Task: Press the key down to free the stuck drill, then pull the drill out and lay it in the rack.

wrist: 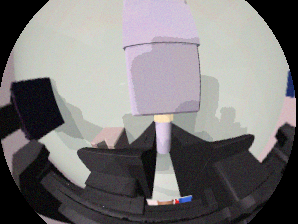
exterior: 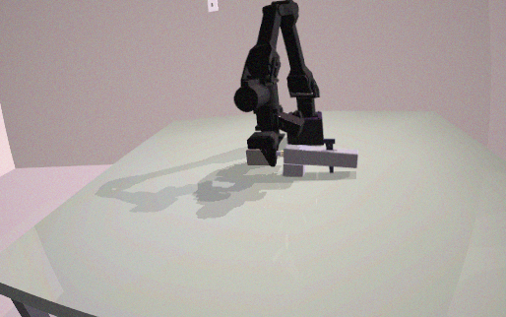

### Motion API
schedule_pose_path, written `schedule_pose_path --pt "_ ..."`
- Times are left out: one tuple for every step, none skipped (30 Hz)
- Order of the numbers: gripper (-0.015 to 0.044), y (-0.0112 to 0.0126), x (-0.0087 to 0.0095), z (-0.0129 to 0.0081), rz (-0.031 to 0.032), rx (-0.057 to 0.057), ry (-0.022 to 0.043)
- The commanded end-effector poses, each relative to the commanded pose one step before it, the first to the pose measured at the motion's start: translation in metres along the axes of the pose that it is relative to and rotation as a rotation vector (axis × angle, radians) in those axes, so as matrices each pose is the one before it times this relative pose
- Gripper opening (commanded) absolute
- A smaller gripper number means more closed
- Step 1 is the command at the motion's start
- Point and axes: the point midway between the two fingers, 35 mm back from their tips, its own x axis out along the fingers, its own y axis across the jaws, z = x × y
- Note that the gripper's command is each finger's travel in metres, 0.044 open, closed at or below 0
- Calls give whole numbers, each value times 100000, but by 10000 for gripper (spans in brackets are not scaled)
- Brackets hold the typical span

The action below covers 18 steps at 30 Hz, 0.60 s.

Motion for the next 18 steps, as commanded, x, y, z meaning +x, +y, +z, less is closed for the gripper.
schedule_pose_path --pt "0 -114 -103 -518 -206 -161 451" --pt "0 -8 -15 -122 -1 0 13" --pt "0 -9 -16 -126 -1 0 13" --pt "0 -11 -17 -130 -1 0 14" --pt "0 -11 -18 -136 -1 0 14" --pt "0 -12 -19 -143 -1 0 15" --pt "0 -12 -20 -151 -1 0 16" --pt "0 -13 -22 -158 -1 0 17" --pt "0 -13 -22 -162 -1 0 17" --pt "0 -14 -24 -170 -1 0 18" --pt "0 -15 -25 -181 -1 0 19" --pt "0 -15 -26 -185 -1 0 20" --pt "0 -16 -16 -68 -2 0 7" --pt "0 -13 -13 -51 -1 0 5" --pt "0 -13 -19 -121 -1 0 13" --pt "0 -15 -23 -154 -1 0 16" --pt "0 -14 -21 -145 -1 0 15" --pt "0 -12 -20 -141 -1 0 15"
